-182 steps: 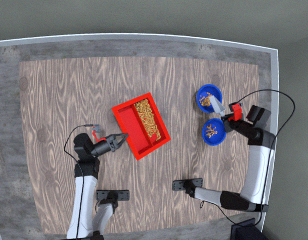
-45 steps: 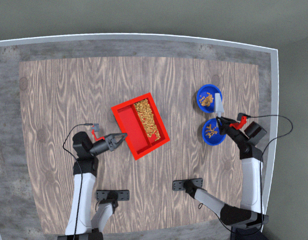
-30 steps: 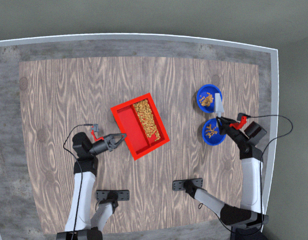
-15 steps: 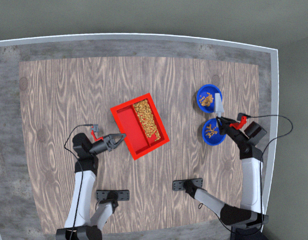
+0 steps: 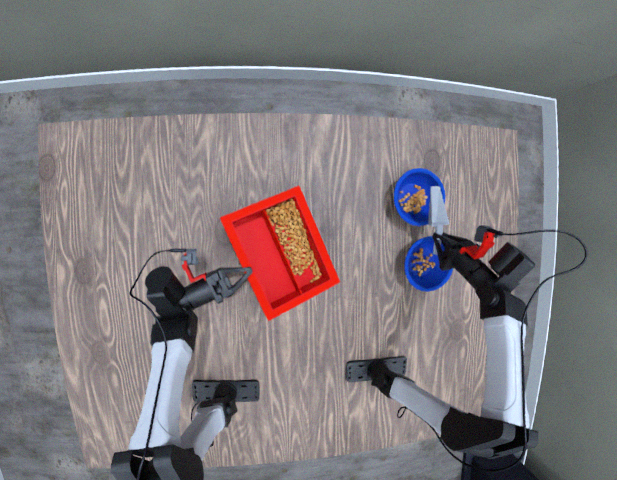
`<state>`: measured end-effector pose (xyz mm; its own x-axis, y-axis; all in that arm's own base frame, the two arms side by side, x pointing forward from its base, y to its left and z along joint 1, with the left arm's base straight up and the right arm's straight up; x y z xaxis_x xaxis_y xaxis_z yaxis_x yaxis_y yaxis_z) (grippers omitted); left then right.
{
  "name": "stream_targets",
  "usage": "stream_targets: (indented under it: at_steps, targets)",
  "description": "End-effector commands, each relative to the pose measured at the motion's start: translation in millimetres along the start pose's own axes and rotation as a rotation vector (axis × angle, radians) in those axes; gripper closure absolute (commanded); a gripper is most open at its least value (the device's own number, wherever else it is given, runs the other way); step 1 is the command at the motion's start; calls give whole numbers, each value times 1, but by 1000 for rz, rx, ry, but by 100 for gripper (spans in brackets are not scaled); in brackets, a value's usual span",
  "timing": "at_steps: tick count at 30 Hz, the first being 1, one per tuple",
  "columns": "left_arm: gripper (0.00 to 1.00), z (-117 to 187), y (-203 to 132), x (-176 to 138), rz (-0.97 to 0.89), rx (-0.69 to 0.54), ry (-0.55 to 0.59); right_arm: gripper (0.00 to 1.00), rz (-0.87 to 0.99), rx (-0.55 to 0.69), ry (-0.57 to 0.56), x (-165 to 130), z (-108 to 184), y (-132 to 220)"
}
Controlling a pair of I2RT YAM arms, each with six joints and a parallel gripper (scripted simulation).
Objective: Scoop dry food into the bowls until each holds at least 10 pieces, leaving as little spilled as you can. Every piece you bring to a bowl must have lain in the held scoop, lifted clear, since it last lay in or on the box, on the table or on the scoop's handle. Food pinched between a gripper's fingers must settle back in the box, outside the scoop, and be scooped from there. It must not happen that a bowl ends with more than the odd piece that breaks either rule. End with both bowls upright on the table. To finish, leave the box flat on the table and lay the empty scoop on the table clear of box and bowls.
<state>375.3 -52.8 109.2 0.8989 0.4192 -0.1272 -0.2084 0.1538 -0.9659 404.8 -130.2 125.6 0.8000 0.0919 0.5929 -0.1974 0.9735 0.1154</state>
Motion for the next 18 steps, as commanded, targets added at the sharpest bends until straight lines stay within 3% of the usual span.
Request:
stream_targets:
  at_steps: [1,9,10,18]
  targets:
    - [100,0,-4,1,-10,-33,8,100,50,-2,-67,18,2,1]
    - [100,0,-15,3,-48,-46,10,100,50,-2,-67,18,2,1]
    - [73,0,-17,5,-56,-47,8,100,50,-2,-67,18,2,1]
    - [73,0,-15,7,-59,-46,7,100,50,-2,-67,18,2,1]
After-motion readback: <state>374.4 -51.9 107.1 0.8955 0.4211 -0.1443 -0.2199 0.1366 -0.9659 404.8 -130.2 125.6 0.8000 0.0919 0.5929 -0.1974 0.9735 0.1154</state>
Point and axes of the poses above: on each arm, the point where the finger pads meet when closed, its own z axis back along the fingers, its own y axis across the jaws, x = y × z, the point moved 4 cm from there along z, back along the fingers, and after that the axes turned 7 degrees about z, right-handed, at the moved point
